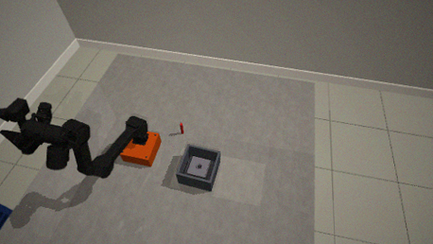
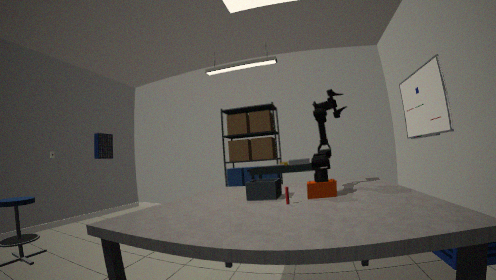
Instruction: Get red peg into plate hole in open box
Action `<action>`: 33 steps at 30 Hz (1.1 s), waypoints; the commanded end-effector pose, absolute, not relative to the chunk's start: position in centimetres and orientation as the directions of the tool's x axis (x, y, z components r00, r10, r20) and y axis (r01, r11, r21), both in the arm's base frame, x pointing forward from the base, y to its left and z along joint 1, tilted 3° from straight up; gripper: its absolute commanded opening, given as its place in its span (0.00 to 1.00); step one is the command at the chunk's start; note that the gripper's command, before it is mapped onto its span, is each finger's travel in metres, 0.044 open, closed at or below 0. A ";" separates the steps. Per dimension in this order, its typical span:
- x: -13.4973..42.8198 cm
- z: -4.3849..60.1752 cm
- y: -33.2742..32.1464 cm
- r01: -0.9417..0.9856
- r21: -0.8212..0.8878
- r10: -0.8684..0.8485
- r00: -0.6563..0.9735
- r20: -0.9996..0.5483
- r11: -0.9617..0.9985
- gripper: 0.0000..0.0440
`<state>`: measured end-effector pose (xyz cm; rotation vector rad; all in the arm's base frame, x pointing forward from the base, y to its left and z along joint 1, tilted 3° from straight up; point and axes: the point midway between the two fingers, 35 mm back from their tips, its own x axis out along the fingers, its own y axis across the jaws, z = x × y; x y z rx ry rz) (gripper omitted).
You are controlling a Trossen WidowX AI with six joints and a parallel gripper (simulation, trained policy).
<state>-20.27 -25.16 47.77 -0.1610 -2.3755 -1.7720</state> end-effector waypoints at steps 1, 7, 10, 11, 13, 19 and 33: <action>-20.3 48.1 -25.2 0.200 0.930 -0.032 -0.975 0.221 0.308 0.97; -20.1 50.7 -24.2 0.246 0.846 -0.076 -0.945 0.318 0.473 1.00; -19.9 51.9 -23.3 0.262 0.790 -0.081 -0.928 0.365 0.554 1.00; -19.9 52.4 -23.0 0.267 0.770 -0.081 -0.921 0.381 0.580 1.00; -19.7 53.2 -22.3 0.275 0.727 -0.080 -0.907 0.413 0.629 1.00; -19.1 55.7 -20.0 0.290 0.582 -0.065 -0.857 0.512 0.760 1.00; -16.0 60.9 -13.2 0.255 0.194 0.031 -0.677 0.736 0.947 1.00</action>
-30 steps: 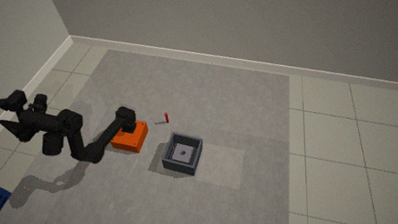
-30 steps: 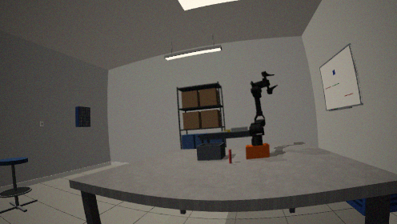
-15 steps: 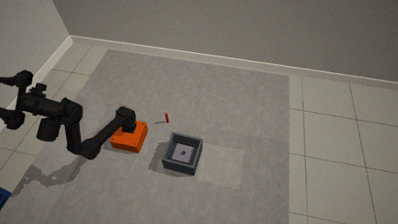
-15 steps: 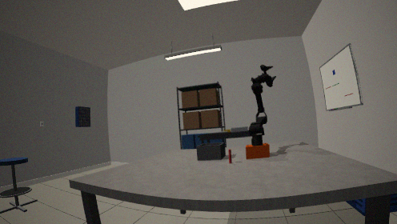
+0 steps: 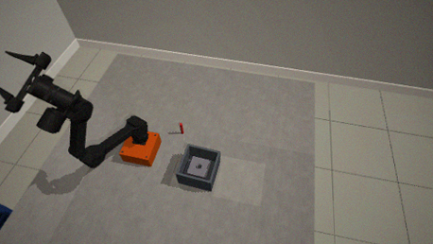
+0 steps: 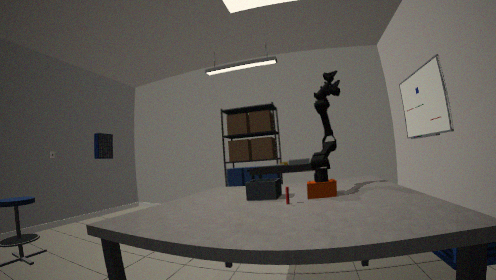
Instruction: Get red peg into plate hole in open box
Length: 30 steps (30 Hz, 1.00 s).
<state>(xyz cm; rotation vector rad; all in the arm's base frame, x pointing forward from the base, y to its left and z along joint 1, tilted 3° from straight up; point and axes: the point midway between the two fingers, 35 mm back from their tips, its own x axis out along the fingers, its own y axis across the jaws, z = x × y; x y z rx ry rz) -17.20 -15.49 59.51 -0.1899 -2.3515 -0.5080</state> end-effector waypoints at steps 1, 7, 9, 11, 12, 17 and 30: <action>-15.6 61.2 -12.6 0.248 0.167 0.041 -0.660 0.750 0.954 1.00; -13.4 62.8 -9.2 0.197 0.005 0.107 -0.552 0.827 0.980 1.00; -12.6 63.2 -8.0 0.176 -0.046 0.131 -0.512 0.849 0.983 1.00; -11.7 63.6 -6.8 0.152 -0.095 0.157 -0.470 0.868 0.984 1.00; -11.2 63.8 -6.2 0.140 -0.118 0.169 -0.449 0.877 0.983 1.00; -8.7 64.3 -3.0 0.071 -0.225 0.236 -0.336 0.912 0.972 1.00; -0.9 63.6 5.0 -0.145 -0.407 0.410 -0.011 0.912 0.902 1.00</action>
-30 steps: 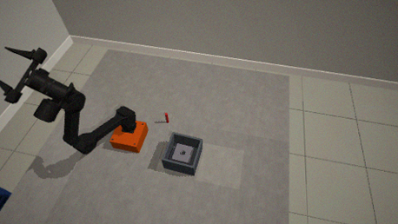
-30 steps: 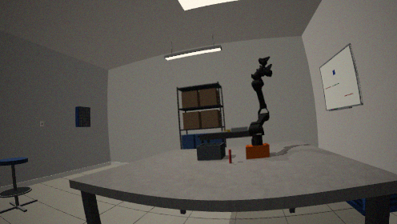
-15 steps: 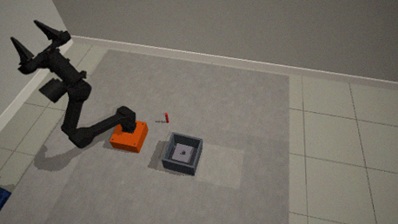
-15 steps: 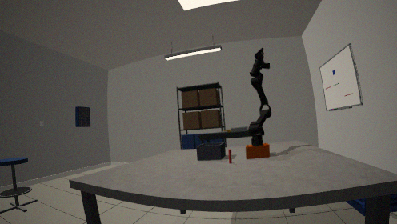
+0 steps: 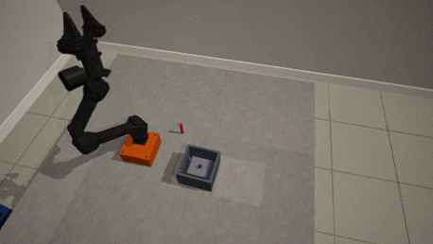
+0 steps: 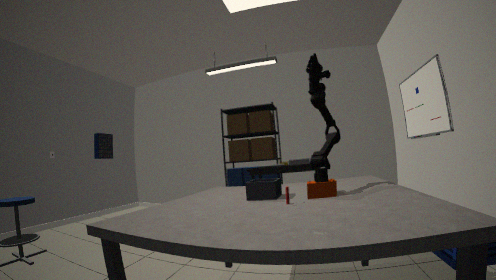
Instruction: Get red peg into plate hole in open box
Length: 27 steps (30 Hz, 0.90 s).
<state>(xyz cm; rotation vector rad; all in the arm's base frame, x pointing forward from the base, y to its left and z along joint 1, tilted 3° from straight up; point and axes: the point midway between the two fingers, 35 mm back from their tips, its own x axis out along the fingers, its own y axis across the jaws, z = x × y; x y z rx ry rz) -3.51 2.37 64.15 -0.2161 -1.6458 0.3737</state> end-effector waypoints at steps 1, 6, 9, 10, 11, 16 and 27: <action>-0.3 63.4 5.6 -0.163 -0.415 0.423 0.015 0.906 0.895 1.00; 2.9 62.2 8.5 -0.257 -0.438 0.481 0.140 0.865 0.862 1.00; 4.9 61.1 10.1 -0.306 -0.443 0.515 0.217 0.829 0.842 1.00; 5.6 60.7 10.7 -0.323 -0.443 0.526 0.243 0.815 0.836 1.00; 6.2 60.3 11.2 -0.339 -0.442 0.535 0.268 0.801 0.831 1.00; 9.5 58.0 13.6 -0.415 -0.424 0.578 0.389 0.717 0.805 1.00; 16.2 51.5 17.9 -0.547 -0.317 0.629 0.616 0.474 0.775 1.00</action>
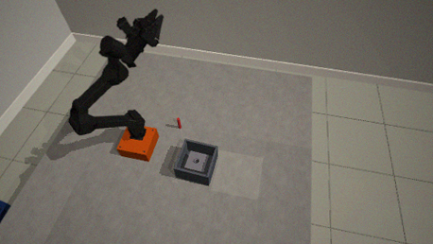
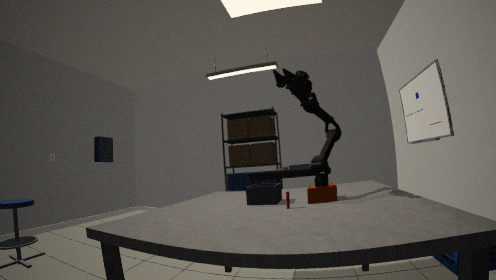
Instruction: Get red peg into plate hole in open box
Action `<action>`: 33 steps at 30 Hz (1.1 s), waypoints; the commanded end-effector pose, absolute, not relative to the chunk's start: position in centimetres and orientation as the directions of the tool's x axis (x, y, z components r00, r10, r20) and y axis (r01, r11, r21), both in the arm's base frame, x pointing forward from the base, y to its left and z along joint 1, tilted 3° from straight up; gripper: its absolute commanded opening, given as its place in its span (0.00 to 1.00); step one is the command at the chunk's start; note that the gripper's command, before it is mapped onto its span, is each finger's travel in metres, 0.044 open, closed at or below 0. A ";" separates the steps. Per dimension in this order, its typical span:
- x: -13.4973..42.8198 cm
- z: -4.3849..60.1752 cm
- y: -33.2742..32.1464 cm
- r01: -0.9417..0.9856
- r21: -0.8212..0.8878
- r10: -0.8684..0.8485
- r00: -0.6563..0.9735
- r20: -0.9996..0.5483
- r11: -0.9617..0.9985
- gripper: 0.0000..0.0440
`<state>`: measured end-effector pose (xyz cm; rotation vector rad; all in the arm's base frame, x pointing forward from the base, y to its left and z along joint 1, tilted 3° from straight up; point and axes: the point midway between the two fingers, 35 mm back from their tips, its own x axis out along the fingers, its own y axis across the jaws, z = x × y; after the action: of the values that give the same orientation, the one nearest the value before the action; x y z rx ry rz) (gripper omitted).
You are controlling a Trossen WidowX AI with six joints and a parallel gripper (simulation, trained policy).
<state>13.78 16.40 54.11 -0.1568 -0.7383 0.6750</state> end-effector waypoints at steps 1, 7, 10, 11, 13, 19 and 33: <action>16.7 50.9 18.2 -0.555 -0.304 0.631 0.633 0.449 0.774 1.00; 19.7 46.6 19.7 -0.592 -0.215 0.629 0.722 0.289 0.777 1.00; 21.0 44.4 20.3 -0.599 -0.166 0.622 0.756 0.204 0.783 1.00; 21.4 43.7 20.5 -0.600 -0.150 0.618 0.766 0.176 0.786 1.00; 22.2 42.1 20.8 -0.599 -0.116 0.610 0.784 0.118 0.792 1.00; 24.1 37.5 21.3 -0.574 -0.016 0.572 0.818 -0.057 0.819 1.00; 26.3 26.8 20.5 -0.387 0.173 0.422 0.788 -0.447 0.906 1.00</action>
<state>25.89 20.96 29.84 0.0526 0.3802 0.5009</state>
